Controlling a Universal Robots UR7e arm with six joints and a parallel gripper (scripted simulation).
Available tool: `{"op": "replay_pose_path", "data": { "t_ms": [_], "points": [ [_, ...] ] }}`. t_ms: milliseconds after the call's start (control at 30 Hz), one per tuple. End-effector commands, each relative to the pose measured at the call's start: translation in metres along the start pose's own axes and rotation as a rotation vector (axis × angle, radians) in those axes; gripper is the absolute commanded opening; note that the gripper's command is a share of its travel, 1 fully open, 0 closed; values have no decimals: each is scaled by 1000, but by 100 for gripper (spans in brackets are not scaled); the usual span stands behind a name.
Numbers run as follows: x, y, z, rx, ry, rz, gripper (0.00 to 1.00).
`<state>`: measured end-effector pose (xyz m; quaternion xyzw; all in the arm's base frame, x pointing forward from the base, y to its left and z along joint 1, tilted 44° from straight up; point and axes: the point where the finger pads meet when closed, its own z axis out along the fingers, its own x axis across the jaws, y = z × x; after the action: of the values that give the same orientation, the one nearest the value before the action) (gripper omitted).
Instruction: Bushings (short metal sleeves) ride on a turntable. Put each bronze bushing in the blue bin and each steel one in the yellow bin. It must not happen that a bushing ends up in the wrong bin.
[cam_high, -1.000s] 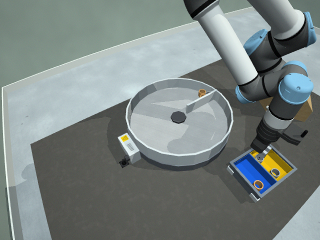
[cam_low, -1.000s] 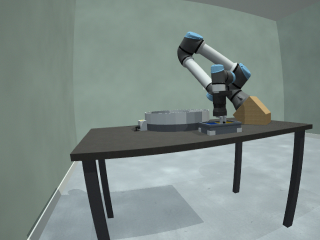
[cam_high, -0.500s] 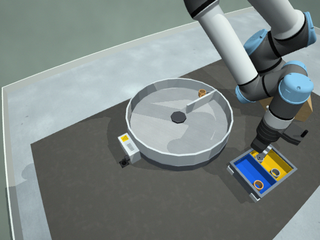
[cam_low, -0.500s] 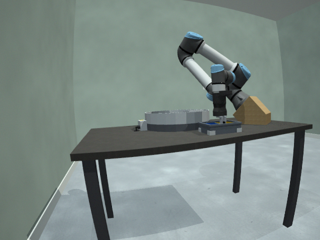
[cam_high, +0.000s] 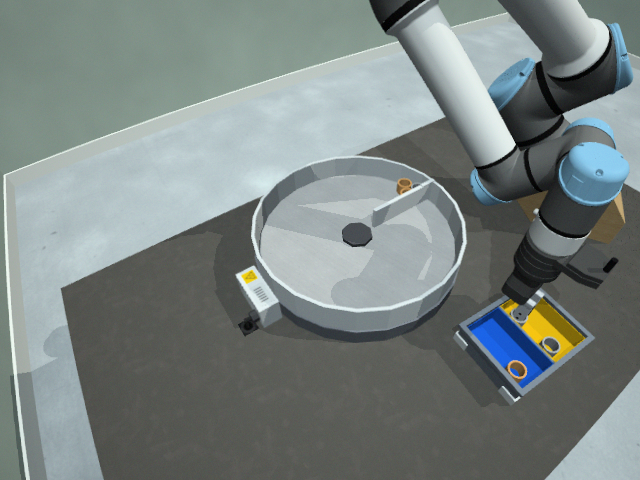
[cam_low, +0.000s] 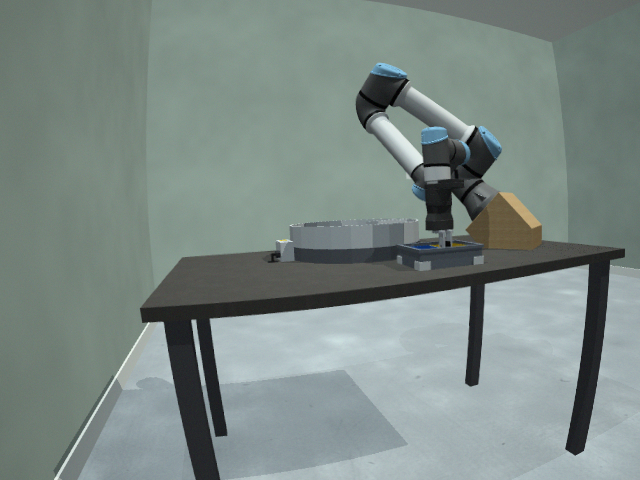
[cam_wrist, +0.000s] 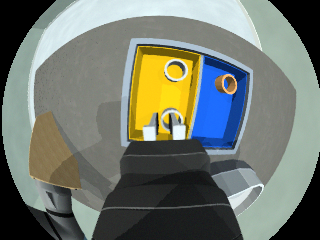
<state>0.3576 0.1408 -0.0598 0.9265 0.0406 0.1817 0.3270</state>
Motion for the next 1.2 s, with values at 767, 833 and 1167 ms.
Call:
{"op": "replay_pose_path", "data": {
  "t_ms": [767,833,1167],
  "points": [
    [0,0,-8,0,1,0,42],
    [0,0,-8,0,1,0,42],
    [0,0,-11,0,1,0,42]
  ]
}}
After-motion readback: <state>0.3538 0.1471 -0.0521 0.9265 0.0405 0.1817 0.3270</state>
